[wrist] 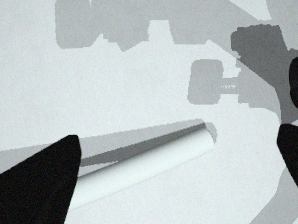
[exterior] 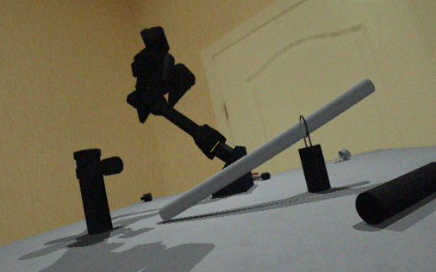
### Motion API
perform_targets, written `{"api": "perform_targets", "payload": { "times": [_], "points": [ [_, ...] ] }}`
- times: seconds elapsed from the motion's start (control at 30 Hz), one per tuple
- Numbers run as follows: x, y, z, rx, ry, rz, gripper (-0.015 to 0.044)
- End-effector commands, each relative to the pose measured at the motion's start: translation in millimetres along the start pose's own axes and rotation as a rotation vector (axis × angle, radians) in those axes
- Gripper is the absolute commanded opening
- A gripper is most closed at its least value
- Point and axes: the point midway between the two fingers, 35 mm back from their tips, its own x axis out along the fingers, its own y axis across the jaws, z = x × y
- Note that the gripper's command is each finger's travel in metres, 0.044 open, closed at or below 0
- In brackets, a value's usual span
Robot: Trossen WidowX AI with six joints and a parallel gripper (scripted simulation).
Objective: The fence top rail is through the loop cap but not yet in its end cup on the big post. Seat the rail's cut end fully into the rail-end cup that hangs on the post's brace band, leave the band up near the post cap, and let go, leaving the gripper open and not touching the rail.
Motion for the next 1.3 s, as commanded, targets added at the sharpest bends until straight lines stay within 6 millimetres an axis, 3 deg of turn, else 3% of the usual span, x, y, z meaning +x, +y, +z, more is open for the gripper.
{"api": "perform_targets", "payload": {
  "times": [0.0, 0.13, 0.27, 0.93, 1.27],
  "points": [
    [-12, 28, -30, -0.108, -0.008, -0.034, 0.0440],
    [-13, 28, -31, -0.125, -0.009, -0.036, 0.0440],
    [-7, 16, -25, -0.269, 0.002, -0.027, 0.0440],
    [25, -113, 14, -1.605, 0.029, -0.050, 0.0440],
    [26, -118, 15, -1.664, 0.033, -0.054, 0.0440]
  ]
}}
